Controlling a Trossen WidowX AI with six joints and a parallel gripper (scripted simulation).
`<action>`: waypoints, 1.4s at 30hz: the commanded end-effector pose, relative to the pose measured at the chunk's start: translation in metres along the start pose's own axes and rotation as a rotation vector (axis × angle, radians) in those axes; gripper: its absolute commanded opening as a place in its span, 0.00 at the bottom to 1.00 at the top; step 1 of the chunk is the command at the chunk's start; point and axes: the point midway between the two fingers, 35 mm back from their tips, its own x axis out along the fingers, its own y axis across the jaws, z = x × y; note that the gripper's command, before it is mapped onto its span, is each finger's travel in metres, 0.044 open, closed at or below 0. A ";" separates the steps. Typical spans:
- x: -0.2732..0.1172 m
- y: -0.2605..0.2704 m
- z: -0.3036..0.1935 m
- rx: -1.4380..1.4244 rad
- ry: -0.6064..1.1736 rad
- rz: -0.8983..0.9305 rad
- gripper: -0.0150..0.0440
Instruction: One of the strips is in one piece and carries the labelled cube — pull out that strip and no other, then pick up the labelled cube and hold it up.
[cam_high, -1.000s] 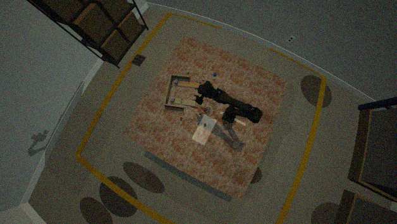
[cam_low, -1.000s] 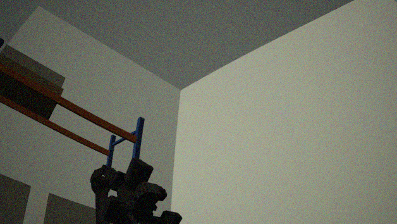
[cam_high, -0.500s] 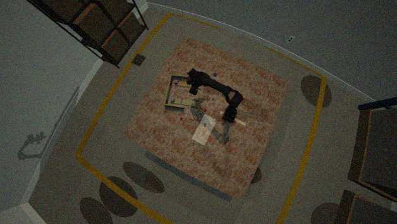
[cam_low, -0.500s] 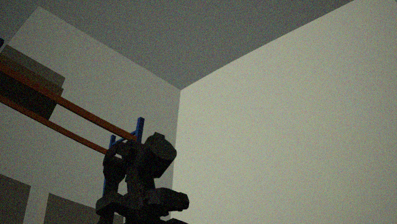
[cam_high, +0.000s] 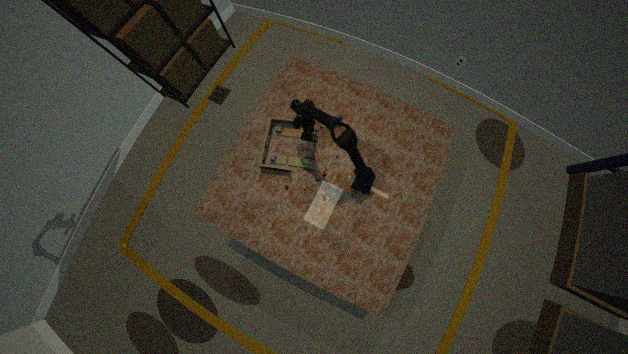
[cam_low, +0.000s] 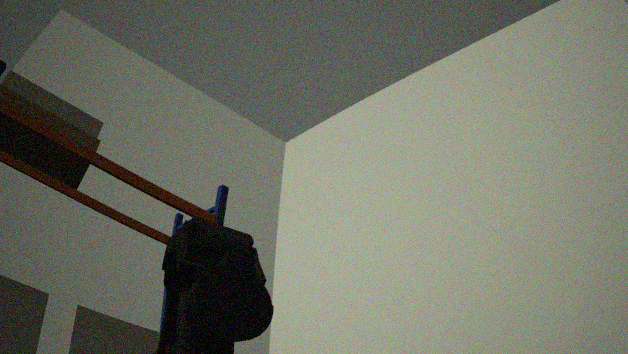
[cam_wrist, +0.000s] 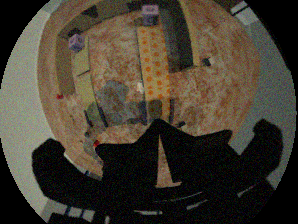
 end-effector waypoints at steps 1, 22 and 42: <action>-0.005 -0.005 0.003 -0.014 -0.006 -0.008 0.25; 0.026 -0.008 0.005 -0.014 -0.006 -0.008 0.25; 0.059 -0.009 0.004 -0.014 -0.006 -0.008 0.25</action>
